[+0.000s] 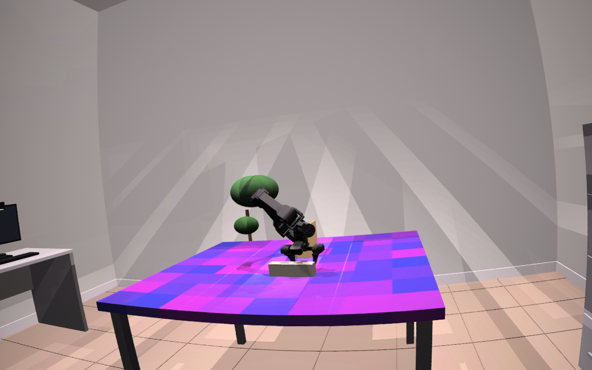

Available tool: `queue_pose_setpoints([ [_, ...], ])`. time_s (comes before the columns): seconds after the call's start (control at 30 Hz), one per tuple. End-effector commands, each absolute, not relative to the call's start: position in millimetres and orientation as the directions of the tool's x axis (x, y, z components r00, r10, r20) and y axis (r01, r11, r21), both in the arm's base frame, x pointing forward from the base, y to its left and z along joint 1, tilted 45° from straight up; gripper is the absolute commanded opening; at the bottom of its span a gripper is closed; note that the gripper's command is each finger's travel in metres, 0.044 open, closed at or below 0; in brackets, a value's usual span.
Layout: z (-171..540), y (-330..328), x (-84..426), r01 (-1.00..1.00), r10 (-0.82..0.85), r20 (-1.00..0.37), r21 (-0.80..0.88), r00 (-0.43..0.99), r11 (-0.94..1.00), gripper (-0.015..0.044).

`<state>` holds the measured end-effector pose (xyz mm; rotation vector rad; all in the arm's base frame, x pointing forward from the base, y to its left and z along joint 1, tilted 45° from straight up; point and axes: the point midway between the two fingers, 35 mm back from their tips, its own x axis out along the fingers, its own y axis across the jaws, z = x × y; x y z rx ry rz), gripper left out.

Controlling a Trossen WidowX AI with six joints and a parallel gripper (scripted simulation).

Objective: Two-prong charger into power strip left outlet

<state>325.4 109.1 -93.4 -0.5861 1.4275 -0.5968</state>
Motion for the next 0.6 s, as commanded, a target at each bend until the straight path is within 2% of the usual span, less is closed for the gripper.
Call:
queue_pose_setpoints([
  [0.0,-94.6,109.7,319.3,0.031,-0.688,-0.724,-0.687,0.050,0.726,0.0440],
  [0.57,-97.2,109.1,299.8,0.030,-0.688,-0.724,-0.687,0.049,0.726,0.0440],
])
